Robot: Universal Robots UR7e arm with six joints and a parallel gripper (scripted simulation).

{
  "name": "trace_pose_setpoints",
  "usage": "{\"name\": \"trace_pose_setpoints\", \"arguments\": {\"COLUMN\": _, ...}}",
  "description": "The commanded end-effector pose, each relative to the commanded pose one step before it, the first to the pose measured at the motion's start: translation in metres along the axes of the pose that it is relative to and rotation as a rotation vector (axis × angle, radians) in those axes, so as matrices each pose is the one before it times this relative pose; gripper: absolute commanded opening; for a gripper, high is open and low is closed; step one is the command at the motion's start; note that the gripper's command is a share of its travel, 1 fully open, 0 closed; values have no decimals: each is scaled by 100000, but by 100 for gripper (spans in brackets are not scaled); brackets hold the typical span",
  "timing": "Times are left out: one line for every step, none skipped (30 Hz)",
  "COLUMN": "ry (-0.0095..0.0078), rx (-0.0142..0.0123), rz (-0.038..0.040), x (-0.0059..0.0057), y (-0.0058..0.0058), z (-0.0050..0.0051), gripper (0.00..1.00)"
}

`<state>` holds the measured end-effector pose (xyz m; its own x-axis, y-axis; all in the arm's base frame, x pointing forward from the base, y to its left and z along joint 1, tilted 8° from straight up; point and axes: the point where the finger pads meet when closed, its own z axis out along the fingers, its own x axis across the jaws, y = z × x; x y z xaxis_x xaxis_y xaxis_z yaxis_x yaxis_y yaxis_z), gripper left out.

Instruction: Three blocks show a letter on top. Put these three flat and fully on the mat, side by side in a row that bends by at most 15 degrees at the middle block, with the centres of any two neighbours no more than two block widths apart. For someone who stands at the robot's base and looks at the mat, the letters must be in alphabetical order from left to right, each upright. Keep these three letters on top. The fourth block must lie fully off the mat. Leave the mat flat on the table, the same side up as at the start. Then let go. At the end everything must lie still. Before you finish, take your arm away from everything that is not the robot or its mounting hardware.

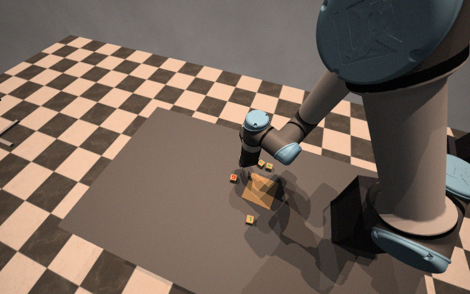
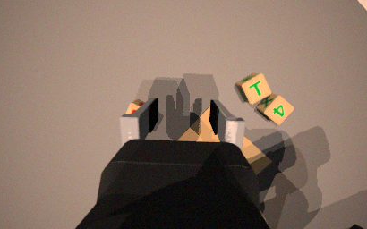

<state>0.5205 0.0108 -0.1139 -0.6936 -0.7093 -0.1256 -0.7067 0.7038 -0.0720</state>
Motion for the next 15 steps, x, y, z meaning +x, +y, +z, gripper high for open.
{"name": "trace_pose_setpoints", "arguments": {"ry": 118, "rx": -23, "rz": 13942, "x": -1695, "y": 478, "z": -39, "gripper": 100}}
{"name": "trace_pose_setpoints", "arguments": {"ry": -15, "rx": 5, "rz": 1978, "x": -264, "y": 134, "z": -17, "gripper": 100}}
{"name": "trace_pose_setpoints", "arguments": {"ry": -18, "rx": 5, "rz": 2146, "x": -284, "y": 156, "z": -20, "gripper": 100}}
{"name": "trace_pose_setpoints", "arguments": {"ry": -19, "rx": 5, "rz": 2176, "x": -285, "y": 170, "z": -21, "gripper": 100}}
{"name": "trace_pose_setpoints", "arguments": {"ry": -20, "rx": 5, "rz": 2171, "x": -280, "y": 180, "z": -22, "gripper": 100}}
{"name": "trace_pose_setpoints", "arguments": {"ry": -21, "rx": 4, "rz": 2162, "x": -275, "y": 190, "z": -23, "gripper": 100}}
{"name": "trace_pose_setpoints", "arguments": {"ry": -22, "rx": 3, "rz": 2165, "x": -271, "y": 202, "z": -24, "gripper": 100}}
{"name": "trace_pose_setpoints", "arguments": {"ry": -22, "rx": 3, "rz": 2095, "x": -257, "y": 205, "z": -24, "gripper": 100}}
{"name": "trace_pose_setpoints", "arguments": {"ry": -21, "rx": 2, "rz": 1978, "x": -238, "y": 203, "z": -24, "gripper": 100}}
{"name": "trace_pose_setpoints", "arguments": {"ry": -21, "rx": 1, "rz": 1859, "x": -219, "y": 199, "z": -23, "gripper": 100}}
{"name": "trace_pose_setpoints", "arguments": {"ry": -20, "rx": 1, "rz": 1737, "x": -201, "y": 193, "z": -23, "gripper": 100}}
{"name": "trace_pose_setpoints", "arguments": {"ry": -21, "rx": 2, "rz": 1614, "x": -184, "y": 185, "z": -23, "gripper": 100}}
{"name": "trace_pose_setpoints", "arguments": {"ry": 0, "rx": 0, "rz": 0, "x": 0, "y": 0, "z": 0, "gripper": 100}}
{"name": "trace_pose_setpoints", "arguments": {"ry": 0, "rx": 0, "rz": 0, "x": 0, "y": 0, "z": 0, "gripper": 100}}
{"name": "trace_pose_setpoints", "arguments": {"ry": -50, "rx": 19, "rz": 1501, "x": -178, "y": 172, "z": -39, "gripper": 100}}
